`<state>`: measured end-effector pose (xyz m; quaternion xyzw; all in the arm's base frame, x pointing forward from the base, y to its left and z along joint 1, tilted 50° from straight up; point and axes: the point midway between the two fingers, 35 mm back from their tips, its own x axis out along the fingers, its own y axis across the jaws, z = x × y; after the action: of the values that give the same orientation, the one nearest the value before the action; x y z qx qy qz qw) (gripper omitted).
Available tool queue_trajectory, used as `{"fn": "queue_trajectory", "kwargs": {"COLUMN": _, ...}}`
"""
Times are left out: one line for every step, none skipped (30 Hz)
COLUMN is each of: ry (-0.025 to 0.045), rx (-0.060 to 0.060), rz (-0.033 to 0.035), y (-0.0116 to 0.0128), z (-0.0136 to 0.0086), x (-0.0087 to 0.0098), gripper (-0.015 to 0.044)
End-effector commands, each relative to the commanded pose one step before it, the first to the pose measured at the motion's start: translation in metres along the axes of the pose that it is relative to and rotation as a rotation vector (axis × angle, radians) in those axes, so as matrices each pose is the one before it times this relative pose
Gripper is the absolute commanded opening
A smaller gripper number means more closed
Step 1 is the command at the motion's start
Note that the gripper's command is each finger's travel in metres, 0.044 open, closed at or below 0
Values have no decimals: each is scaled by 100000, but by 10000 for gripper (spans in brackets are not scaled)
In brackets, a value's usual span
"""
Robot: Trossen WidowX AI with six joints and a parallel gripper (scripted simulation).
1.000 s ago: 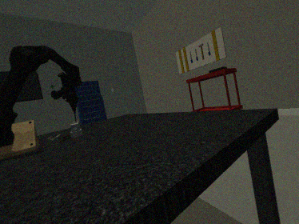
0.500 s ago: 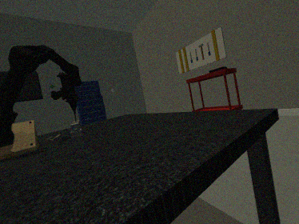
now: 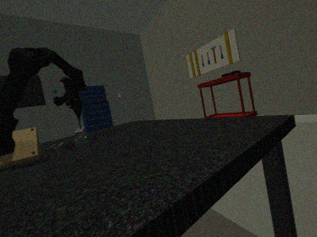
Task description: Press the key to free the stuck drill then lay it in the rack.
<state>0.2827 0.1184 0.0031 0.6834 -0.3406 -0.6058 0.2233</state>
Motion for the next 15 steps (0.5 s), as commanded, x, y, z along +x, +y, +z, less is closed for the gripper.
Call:
{"fn": "queue_trajectory", "kwargs": {"ry": -3857, "rx": -1385, "rz": 2796, "y": -100, "z": 706, "x": 1885, "gripper": 0}}
{"fn": "queue_trajectory", "kwargs": {"ry": 1, "rx": 1, "rz": 1, "y": -3, "z": 3, "x": 44, "gripper": 0}}
{"fn": "queue_trajectory", "kwargs": {"ry": 1, "rx": 1, "rz": 1, "y": -3, "z": 3, "x": 36, "gripper": 0}}
{"fn": "queue_trajectory", "kwargs": {"ry": 1, "rx": 1, "rz": 1, "y": -3, "z": 3, "x": 38, "gripper": 0}}
{"fn": "queue_trajectory", "kwargs": {"ry": 1, "rx": 1, "rz": 1, "y": -3, "z": 3, "x": 43, "gripper": 0}}
{"fn": "queue_trajectory", "kwargs": {"ry": 1, "rx": 1, "rz": 1, "y": -3, "z": 3, "x": 48, "gripper": 0}}
{"fn": "queue_trajectory", "kwargs": {"ry": 1, "rx": 1, "rz": 1, "y": -4, "z": 3, "x": 53, "gripper": 0}}
{"fn": "queue_trajectory", "kwargs": {"ry": 1, "rx": 1, "rz": 2, "y": -3, "z": 3, "x": 55, "gripper": 0}}
{"fn": "queue_trajectory", "kwargs": {"ry": 1, "rx": 1, "rz": 2, "y": -3, "z": 2, "x": 56, "gripper": 0}}
{"fn": "queue_trajectory", "kwargs": {"ry": 1, "rx": 1, "rz": 2, "y": -3, "z": 1, "x": 54, "gripper": 0}}
{"fn": "queue_trajectory", "kwargs": {"ry": 1, "rx": 1, "rz": 2, "y": -1, "z": 0, "x": 47, "gripper": 0}}
{"fn": "queue_trajectory", "kwargs": {"ry": 1, "rx": 1, "rz": 1, "y": -2, "z": 0, "x": 46, "gripper": 0}}
{"fn": "queue_trajectory", "kwargs": {"ry": 1, "rx": 1, "rz": 2, "y": -2, "z": 0, "x": 52, "gripper": 0}}
{"fn": "queue_trajectory", "kwargs": {"ry": 1, "rx": 1, "rz": 2, "y": -3, "z": -1, "x": 59, "gripper": 0}}
{"fn": "queue_trajectory", "kwargs": {"ry": 1, "rx": 1, "rz": 2, "y": -3, "z": -2, "x": 65, "gripper": 0}}
